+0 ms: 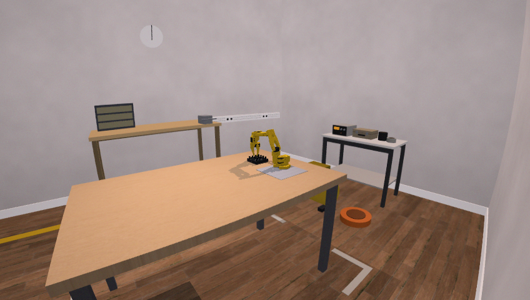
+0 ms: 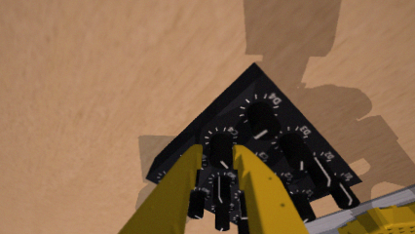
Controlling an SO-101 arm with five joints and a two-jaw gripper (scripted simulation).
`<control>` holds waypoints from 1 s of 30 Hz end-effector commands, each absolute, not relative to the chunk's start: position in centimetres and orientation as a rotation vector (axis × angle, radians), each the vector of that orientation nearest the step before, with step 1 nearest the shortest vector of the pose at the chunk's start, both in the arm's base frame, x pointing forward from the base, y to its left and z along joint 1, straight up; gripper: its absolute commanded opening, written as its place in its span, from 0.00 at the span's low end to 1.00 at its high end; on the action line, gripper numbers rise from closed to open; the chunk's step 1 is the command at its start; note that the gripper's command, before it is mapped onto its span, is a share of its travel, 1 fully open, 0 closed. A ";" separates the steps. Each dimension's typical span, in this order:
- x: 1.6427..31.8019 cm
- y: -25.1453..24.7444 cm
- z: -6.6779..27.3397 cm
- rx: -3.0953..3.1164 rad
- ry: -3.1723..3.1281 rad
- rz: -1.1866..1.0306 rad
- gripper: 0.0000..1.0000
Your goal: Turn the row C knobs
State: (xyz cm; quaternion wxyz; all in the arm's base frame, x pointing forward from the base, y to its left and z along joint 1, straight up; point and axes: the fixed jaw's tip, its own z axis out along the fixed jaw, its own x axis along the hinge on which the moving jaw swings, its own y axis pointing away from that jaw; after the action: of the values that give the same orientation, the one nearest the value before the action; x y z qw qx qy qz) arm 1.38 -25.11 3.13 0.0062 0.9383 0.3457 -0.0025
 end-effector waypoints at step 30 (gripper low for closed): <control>1.3 -24.7 2.1 2.956 1.079 0.003 0.10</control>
State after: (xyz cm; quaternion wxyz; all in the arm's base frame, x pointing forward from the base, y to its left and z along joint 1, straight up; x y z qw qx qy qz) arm 1.36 -24.86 2.45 0.0038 0.9384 0.3456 -0.0018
